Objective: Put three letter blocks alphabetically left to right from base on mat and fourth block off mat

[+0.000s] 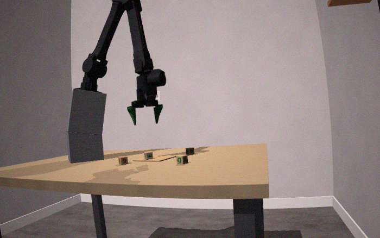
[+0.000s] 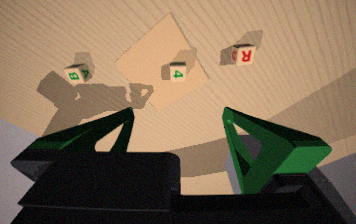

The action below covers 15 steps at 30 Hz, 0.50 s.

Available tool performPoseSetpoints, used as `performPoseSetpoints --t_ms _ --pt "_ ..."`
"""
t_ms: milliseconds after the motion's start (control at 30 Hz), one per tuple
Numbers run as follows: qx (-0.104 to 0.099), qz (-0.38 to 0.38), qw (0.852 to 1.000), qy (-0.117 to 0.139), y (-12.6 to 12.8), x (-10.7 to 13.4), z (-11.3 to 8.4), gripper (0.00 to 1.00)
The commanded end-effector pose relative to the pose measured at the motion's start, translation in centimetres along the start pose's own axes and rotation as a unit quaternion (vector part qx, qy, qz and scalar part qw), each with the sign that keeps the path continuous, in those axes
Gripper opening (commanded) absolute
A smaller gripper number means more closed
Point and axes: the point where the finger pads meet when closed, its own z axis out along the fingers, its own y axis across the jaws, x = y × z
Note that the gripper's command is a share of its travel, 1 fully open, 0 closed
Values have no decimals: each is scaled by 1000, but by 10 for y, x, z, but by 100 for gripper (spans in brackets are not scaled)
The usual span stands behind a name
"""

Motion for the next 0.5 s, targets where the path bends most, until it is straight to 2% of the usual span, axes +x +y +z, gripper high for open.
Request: performPoseSetpoints --t_ms 0,267,400,467 --pt "-7 -8 1000 -7 4 -7 -3 100" --pt "-6 -13 1000 -6 3 -6 -1 100" --pt "-6 -31 999 -7 4 -7 3 100" --pt "-8 -65 998 -9 8 -9 5 100"
